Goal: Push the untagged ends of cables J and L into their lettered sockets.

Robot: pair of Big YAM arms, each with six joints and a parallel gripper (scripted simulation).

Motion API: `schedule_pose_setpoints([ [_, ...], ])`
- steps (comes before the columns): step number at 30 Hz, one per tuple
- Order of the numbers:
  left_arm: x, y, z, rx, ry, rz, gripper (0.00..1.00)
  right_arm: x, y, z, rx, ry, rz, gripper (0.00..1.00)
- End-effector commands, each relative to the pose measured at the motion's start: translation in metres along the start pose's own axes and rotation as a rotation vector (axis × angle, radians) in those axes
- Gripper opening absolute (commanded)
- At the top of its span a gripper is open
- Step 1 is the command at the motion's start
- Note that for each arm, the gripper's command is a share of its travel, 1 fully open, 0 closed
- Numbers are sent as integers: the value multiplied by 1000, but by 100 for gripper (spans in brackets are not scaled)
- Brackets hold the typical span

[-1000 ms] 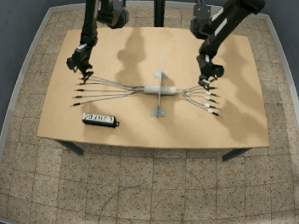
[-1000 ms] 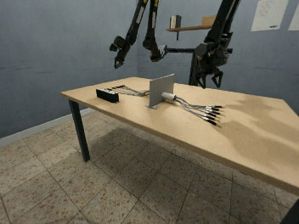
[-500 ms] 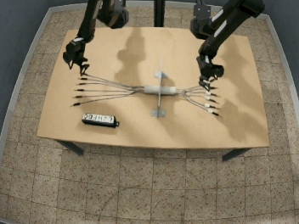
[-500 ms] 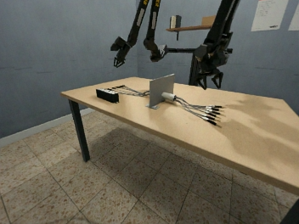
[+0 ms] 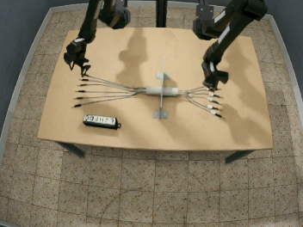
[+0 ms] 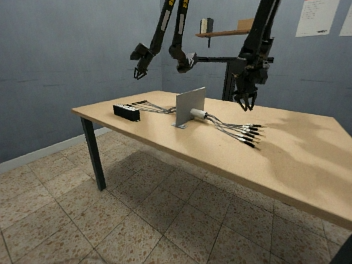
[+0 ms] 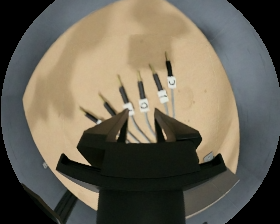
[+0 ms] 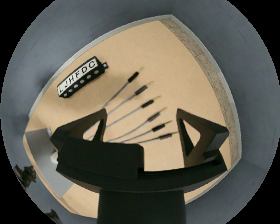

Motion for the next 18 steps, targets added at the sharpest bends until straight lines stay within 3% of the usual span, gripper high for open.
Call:
schedule_pose_setpoints([
  [1,-16,-40,-15,-73,113,104,35,-4,0,1,-3,13,-15,100],
  [6,-35,-81,-27,-103,233,298,35,-4,0,1,-3,13,-15,100],
  [11,-51,-106,-31,-117,324,428,35,-4,0,1,-3,13,-15,100],
  [18,-54,-112,-36,-101,327,483,35,-4,0,1,-3,13,-15,100],
])
Point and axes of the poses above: on each arm, the point where the finger pads meet when closed, its own y axis back along the fingers, its own z axis across the jaws, x = y × z, the point moved 9 cm from there along y, back along the fingers, and after that the axes turned 1 degree about -y, right-handed, at the moved point
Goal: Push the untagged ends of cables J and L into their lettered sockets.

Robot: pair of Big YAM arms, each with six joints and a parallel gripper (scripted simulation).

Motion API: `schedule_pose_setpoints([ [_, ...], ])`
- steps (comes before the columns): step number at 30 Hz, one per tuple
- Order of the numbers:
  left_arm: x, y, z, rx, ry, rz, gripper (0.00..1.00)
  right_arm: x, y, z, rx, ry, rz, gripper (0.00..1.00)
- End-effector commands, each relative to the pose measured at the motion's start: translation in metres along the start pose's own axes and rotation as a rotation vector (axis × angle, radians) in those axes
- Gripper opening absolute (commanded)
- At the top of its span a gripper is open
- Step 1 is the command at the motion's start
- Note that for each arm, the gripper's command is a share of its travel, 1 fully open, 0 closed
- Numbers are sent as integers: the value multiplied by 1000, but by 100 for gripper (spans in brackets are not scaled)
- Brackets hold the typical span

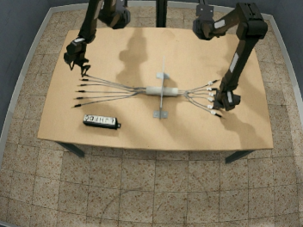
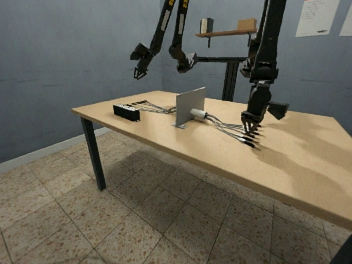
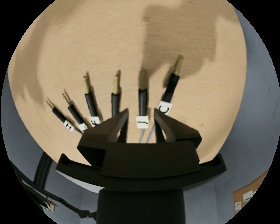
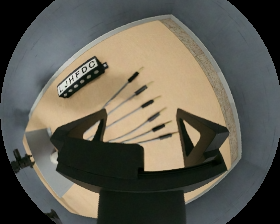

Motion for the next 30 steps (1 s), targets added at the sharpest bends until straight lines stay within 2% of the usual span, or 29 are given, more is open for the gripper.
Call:
schedule_pose_setpoints([
  [1,1,-7,0,-21,7,21,35,-4,0,1,-3,13,-15,100],
  [24,2,-34,-6,-2,11,13,35,-4,0,1,-3,13,-15,100],
  [25,2,-34,-6,-2,11,13,26,-4,0,1,-3,13,-15,100],
  [30,2,-34,-6,-2,11,13,22,-4,0,1,-3,13,-15,100],
])
Point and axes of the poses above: on each arm, the point where the finger pads meet when closed, its own y axis back along the fingers, its own z axis across the jaws, x = y × z, the point moved 9 cm from there along y, back along the fingers, and after that the axes turned 1 degree about -y, right-handed, at the moved point
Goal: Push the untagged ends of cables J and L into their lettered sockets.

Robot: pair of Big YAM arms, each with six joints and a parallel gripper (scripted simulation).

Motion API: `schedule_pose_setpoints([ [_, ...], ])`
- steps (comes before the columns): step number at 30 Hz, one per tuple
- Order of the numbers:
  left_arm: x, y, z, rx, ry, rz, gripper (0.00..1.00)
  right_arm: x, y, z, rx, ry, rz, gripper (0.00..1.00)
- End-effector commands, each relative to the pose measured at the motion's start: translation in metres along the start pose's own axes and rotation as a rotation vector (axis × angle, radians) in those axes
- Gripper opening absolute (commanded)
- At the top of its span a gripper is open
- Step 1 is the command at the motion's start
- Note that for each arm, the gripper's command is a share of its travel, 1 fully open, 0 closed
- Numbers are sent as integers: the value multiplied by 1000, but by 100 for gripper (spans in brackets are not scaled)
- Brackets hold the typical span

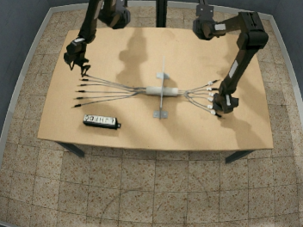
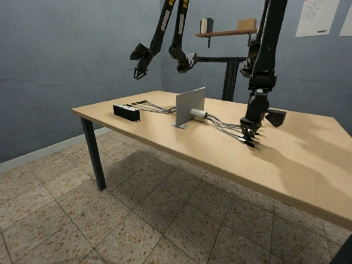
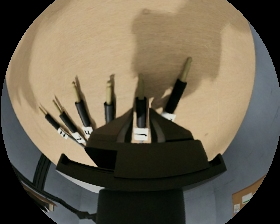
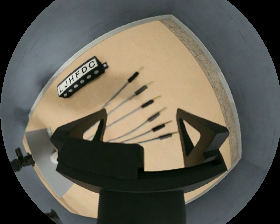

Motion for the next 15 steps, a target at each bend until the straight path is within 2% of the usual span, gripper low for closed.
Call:
schedule_pose_setpoints([
  [1,3,-5,-3,3,5,3,22,-4,0,1,-3,13,-15,100],
  [14,-1,0,-3,7,1,-3,5,-4,0,1,-3,13,-15,100],
  [15,-1,0,-3,7,1,-3,0,-4,0,1,-3,13,-15,100],
])
Point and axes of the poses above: on each arm, the point where the finger pads meet when closed, its own y axis back along the fingers, its own z axis across the jaws, x = y × z, the point moved 9 cm from there along y, back along the fingers, and after that the axes turned 1 degree about -y, right-handed, at the moved point
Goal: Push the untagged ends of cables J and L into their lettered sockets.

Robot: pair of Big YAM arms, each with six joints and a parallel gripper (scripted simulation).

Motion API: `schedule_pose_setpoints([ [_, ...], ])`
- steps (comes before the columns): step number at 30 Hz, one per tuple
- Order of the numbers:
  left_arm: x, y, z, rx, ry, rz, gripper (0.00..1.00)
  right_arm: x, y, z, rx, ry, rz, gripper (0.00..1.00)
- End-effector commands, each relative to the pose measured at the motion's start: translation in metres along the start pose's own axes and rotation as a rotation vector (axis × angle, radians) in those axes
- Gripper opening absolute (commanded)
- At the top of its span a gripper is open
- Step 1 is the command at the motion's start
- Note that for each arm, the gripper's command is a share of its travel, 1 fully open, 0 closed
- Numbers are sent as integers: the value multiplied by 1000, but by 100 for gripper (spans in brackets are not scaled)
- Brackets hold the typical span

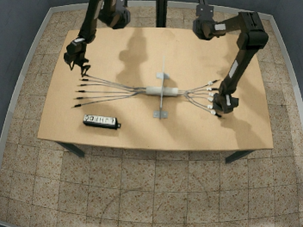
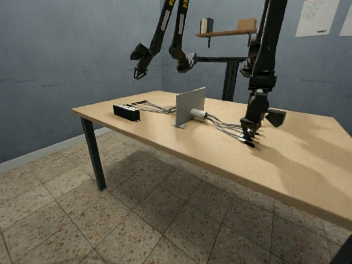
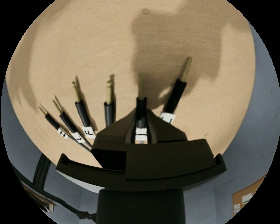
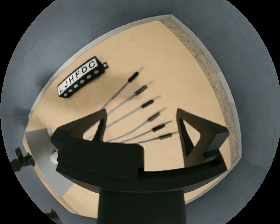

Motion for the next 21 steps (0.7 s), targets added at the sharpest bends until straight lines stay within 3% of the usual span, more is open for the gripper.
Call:
schedule_pose_setpoints([
  [1,-1,0,-3,6,1,-3,0,-4,0,1,-3,13,-15,100],
  [3,-1,0,-3,6,1,-3,5,-4,0,1,-3,13,-15,100],
  [21,-14,1,-2,9,4,-20,5,-4,0,1,-3,13,-15,100],
])
Point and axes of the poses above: on each arm, the point where the finger pads meet when closed, its own y axis back along the fingers, its own z axis across the jaws, x = y × z, the point moved 9 cm from there along y, back along the fingers, and after that the axes turned 1 degree about -y, right-handed, at the moved point
